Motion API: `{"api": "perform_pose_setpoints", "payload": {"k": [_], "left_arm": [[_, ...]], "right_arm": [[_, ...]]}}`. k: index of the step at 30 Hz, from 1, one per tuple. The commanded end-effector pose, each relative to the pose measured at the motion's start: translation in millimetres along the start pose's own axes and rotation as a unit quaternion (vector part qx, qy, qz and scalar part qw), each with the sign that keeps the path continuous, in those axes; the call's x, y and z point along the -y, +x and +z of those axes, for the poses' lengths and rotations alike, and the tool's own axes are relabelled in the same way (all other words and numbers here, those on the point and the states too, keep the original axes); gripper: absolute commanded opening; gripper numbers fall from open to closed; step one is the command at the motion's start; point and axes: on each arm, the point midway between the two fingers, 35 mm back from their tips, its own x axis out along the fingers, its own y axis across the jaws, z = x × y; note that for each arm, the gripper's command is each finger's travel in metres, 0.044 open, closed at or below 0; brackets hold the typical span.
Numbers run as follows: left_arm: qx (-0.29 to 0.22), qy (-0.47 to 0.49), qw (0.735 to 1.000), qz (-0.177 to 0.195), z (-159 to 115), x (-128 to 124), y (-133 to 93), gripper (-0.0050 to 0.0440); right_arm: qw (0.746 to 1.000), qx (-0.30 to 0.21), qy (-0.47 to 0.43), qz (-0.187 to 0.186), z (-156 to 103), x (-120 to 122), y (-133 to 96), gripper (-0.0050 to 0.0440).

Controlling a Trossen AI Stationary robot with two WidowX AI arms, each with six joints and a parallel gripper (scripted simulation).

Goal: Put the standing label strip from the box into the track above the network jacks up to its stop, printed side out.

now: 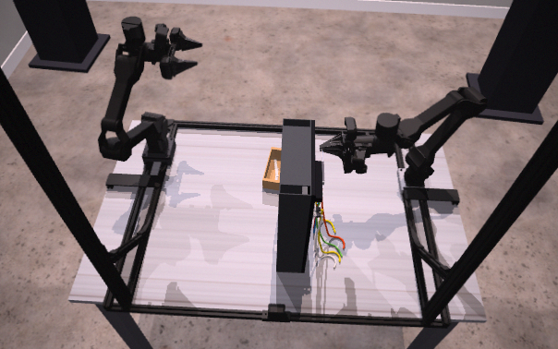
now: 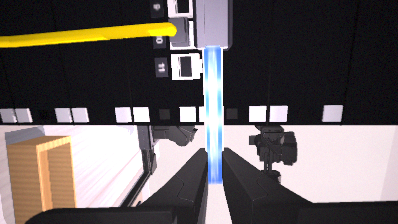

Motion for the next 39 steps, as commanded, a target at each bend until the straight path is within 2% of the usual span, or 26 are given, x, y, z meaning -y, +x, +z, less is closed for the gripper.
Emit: {"api": "perform_pose_setpoints", "payload": {"k": [1,39], "left_arm": [[0.000,0.000,1.000,0.000,1.1,-1.2,0.1,0.0440],[0.000,0.000,1.000,0.000,1.1,-1.2,0.1,0.0440]], "right_arm": [[1.000,0.000,0.005,-0.010,1.6,10.6,0.8,-0.0050],[1.000,0.000,0.005,-0.010,8.2,11.2,1.3,-0.0050]]}}
